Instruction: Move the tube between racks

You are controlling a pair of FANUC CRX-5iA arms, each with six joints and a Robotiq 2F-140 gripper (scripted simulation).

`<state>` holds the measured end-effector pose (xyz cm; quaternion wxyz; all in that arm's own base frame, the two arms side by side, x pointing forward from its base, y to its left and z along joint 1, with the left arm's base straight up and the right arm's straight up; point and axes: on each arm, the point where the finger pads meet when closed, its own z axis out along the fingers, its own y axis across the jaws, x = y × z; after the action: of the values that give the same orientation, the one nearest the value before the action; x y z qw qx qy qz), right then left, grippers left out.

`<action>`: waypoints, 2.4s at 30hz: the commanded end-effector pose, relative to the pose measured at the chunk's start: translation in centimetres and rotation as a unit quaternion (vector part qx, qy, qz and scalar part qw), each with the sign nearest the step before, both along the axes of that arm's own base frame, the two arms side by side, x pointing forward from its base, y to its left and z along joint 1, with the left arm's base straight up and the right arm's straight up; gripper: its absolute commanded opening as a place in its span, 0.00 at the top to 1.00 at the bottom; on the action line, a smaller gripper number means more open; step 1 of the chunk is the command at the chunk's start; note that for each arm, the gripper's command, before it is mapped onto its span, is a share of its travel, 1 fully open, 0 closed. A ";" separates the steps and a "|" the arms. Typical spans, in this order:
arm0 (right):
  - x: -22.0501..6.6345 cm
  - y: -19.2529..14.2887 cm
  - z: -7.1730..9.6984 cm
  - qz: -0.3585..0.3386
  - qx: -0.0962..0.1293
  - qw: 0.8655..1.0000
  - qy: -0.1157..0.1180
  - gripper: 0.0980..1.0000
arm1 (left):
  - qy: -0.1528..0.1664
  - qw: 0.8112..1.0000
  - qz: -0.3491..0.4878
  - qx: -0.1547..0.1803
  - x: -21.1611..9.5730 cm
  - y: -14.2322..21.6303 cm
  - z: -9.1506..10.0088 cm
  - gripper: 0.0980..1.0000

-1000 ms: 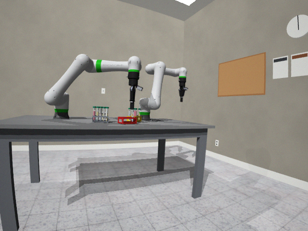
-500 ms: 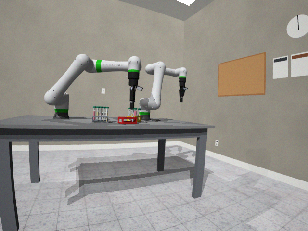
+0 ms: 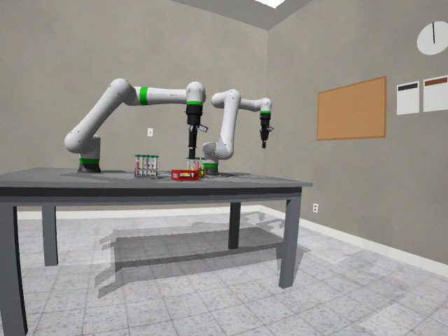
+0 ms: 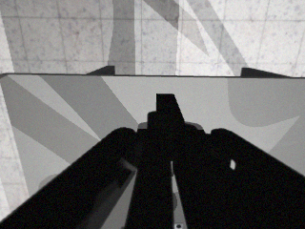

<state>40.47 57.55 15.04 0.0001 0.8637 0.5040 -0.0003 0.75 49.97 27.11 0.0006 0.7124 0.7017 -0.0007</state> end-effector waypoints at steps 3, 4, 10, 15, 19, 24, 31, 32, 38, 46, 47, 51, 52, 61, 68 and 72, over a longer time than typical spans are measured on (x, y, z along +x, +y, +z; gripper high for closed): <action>0.0 0.0 0.2 0.000 0.001 1.000 -0.001 0.80 | 0.000 1.000 0.000 0.001 0.0 0.0 0.1 1.00; 0.0 0.0 0.2 0.000 0.001 1.000 -0.001 0.80 | 0.000 1.000 0.000 0.001 0.0 0.0 0.1 1.00; 0.0 0.0 1.7 0.000 0.001 1.000 -0.001 0.80 | 0.000 1.000 0.000 0.001 0.0 0.0 0.1 1.00; 0.0 0.0 3.1 0.000 0.001 1.000 -0.001 0.80 | 0.000 1.000 0.000 0.001 0.0 0.0 0.1 1.00; 0.0 0.0 4.1 0.000 0.001 1.000 -0.001 0.80 | 0.000 1.000 0.000 0.001 0.0 0.0 0.1 1.00; 0.0 0.0 4.9 0.000 0.001 1.000 -0.001 0.80 | 0.000 1.000 0.000 0.001 0.0 0.0 0.1 1.00; 0.0 0.0 6.8 0.000 0.001 1.000 -0.001 0.80 | 0.000 1.000 0.000 0.001 0.0 0.0 0.1 1.00; 0.0 0.0 7.1 0.000 0.001 1.000 -0.001 0.80 | 0.000 1.000 0.000 0.001 0.0 0.0 0.1 1.00; -0.5 -0.4 7.3 -0.017 0.001 1.000 -0.001 0.81 | 0.000 1.000 0.000 0.001 0.0 0.0 0.1 1.00; -4.5 -3.7 7.2 -0.149 0.001 0.989 -0.001 0.81 | 0.000 1.000 0.000 0.001 0.0 0.0 0.1 1.00; -5.0 -4.2 7.2 -0.166 0.001 0.986 -0.001 0.81 | 0.000 1.000 0.000 0.001 0.0 0.0 0.1 1.00; -7.0 -5.9 7.2 -0.231 0.001 0.973 -0.001 0.81 | 0.000 1.000 0.000 0.001 0.0 0.0 0.1 1.00; -7.5 -6.3 7.2 -0.247 0.001 0.969 -0.001 0.81 | 0.000 1.000 0.000 0.001 0.0 0.0 0.1 1.00; -8.4 -6.4 7.2 -0.343 0.001 0.939 -0.001 0.81 | 0.000 1.000 0.000 0.001 0.0 0.0 0.1 1.00; -11.3 -3.2 7.2 -0.343 0.001 0.939 0.000 0.81 | 0.000 1.000 0.000 0.001 0.0 0.0 0.1 1.00; -12.1 -2.4 7.2 -0.343 0.001 0.939 0.000 0.81 | 0.000 1.000 0.000 0.001 0.0 0.0 0.1 1.00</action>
<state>28.41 55.06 22.11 -0.0002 0.9840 0.1779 -0.0001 0.75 49.97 27.11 0.0006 0.7124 0.7017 -0.0007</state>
